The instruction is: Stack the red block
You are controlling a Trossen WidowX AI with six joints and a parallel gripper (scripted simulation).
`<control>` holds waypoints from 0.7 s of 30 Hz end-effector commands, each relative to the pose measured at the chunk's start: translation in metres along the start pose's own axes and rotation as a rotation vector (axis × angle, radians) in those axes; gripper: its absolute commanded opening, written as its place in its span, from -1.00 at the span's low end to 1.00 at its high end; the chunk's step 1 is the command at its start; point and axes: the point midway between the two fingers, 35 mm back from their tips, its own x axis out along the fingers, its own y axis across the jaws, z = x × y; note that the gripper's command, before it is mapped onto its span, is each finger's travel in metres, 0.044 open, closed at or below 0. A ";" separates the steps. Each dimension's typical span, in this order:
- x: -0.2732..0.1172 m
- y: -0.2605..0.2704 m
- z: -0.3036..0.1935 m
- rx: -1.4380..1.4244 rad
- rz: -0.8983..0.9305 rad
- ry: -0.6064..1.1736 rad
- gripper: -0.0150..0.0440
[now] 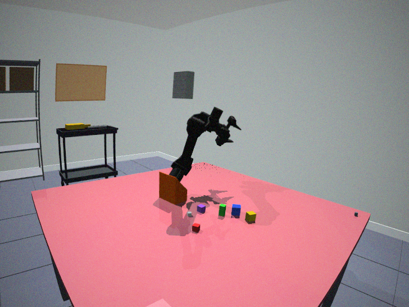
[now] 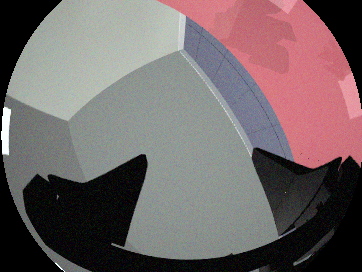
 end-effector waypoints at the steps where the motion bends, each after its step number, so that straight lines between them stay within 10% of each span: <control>1: 0.010 -0.004 -0.004 -0.165 0.008 -0.019 1.00; 21: 0.093 -0.056 0.046 -1.125 -0.185 -0.226 1.00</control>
